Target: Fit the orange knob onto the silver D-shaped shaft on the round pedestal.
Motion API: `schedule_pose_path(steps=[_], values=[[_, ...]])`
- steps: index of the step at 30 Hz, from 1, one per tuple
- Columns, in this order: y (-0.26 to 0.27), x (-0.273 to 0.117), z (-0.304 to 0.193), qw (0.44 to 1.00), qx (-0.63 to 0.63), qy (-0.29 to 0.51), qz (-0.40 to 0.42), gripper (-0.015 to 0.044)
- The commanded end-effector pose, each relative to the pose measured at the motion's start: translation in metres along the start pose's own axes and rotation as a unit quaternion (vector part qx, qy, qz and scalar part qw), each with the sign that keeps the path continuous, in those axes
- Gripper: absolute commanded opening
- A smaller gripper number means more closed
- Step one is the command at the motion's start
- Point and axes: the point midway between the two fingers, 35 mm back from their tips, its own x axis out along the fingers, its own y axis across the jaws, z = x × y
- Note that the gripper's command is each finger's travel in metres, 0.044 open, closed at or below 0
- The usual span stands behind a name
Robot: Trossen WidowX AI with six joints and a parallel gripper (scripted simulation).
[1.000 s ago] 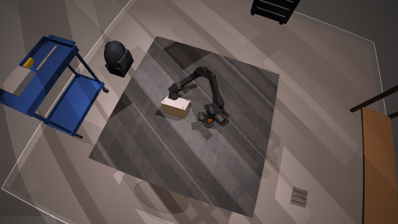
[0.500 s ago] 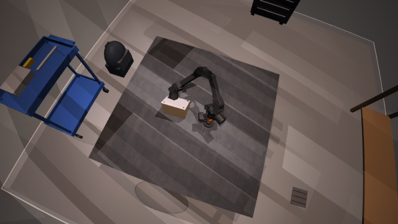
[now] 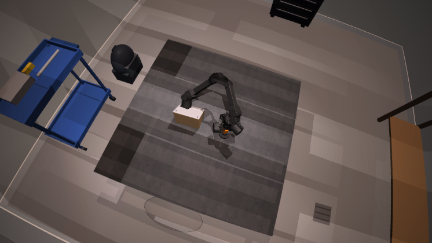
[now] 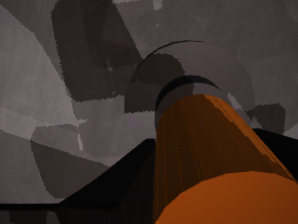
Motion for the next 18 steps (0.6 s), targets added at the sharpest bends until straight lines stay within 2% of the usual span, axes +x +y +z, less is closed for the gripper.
schedule_pose_path(steps=[1, 18], values=[[0.0001, 0.0005, 0.0, 1.0, 0.001, -0.001, 0.0, 0.0], [-0.0007, 0.0012, 0.0002, 1.0, -0.006, -0.001, 0.0, 0.0]])
